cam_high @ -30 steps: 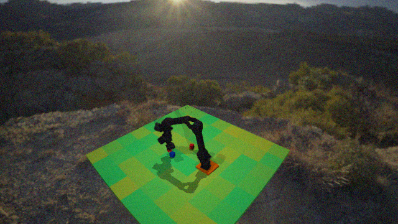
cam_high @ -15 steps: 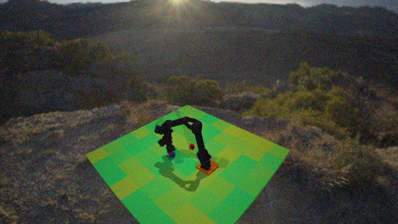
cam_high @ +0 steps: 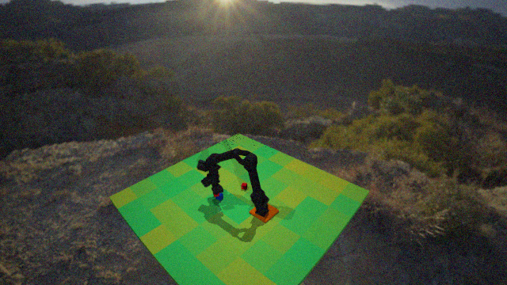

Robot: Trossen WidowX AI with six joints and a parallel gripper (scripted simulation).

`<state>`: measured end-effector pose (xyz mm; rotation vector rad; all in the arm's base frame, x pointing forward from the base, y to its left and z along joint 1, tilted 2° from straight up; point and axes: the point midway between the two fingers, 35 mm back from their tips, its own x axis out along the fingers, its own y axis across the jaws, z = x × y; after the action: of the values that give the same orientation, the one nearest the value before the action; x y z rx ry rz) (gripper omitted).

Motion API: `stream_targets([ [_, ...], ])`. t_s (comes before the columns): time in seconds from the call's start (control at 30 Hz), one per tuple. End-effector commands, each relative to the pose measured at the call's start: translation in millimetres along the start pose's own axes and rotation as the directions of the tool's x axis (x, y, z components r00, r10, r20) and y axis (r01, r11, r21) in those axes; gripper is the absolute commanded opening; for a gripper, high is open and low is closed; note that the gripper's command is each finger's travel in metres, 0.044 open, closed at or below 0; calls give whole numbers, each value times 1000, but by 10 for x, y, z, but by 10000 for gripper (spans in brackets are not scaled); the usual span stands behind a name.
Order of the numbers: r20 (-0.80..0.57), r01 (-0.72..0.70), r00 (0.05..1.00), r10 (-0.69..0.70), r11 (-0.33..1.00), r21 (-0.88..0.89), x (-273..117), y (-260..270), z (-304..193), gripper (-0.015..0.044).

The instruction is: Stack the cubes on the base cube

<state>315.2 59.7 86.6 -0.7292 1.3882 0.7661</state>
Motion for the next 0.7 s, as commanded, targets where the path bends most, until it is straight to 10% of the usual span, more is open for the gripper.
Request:
stream_targets([
  [0.0, -1, 4, 1000, -4, 1000, 4, 4, -6, 0, 105],
  [0.67, 0, 0, 1000, 0, 1000, 0, -100, 0, 1, 205],
])
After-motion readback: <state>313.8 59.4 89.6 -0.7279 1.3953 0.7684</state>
